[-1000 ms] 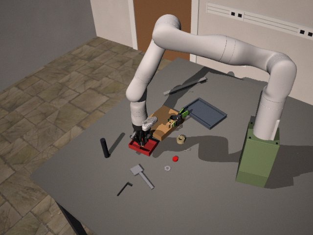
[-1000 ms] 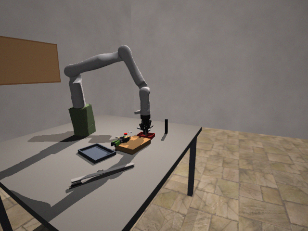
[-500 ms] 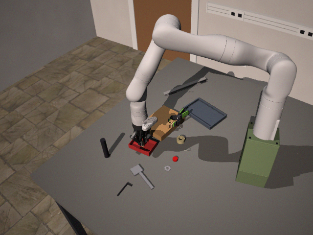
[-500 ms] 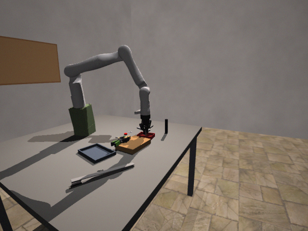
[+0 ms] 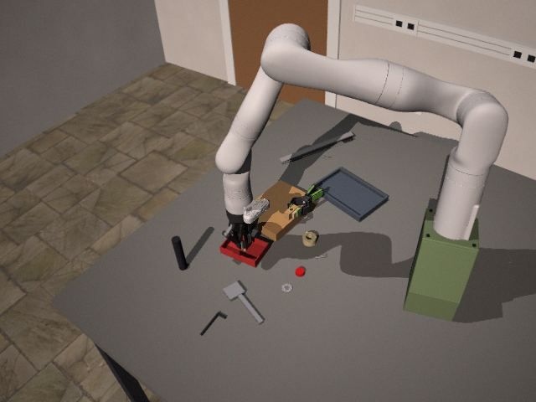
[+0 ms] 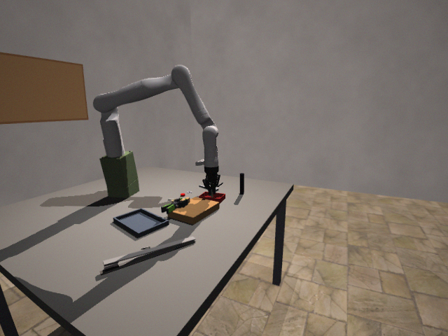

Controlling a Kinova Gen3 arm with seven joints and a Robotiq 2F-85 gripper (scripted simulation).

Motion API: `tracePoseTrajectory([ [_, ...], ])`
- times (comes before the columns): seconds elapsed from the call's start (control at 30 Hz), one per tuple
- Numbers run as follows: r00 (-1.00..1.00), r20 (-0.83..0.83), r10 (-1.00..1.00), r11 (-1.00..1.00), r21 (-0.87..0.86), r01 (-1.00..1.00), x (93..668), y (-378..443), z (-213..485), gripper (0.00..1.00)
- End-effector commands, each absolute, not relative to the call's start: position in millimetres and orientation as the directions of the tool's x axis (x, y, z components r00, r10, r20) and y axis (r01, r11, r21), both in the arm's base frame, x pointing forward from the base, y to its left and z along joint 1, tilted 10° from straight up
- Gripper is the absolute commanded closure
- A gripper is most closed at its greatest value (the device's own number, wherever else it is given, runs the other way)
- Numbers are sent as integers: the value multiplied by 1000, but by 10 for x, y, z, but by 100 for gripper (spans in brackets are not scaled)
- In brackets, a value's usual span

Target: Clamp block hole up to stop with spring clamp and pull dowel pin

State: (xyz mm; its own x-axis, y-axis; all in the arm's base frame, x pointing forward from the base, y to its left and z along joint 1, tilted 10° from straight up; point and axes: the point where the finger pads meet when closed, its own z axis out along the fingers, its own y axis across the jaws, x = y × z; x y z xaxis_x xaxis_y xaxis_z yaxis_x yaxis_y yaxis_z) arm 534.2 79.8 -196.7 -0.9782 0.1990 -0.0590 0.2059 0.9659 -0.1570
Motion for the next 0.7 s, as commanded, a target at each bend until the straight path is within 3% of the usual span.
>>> tracePoseTrajectory([
  [0.0,-978,-61,199,966,-156,206,5351,808,-1927,66],
  [0.67,-978,-61,199,966,-156,206,5339,878,-1512,66],
])
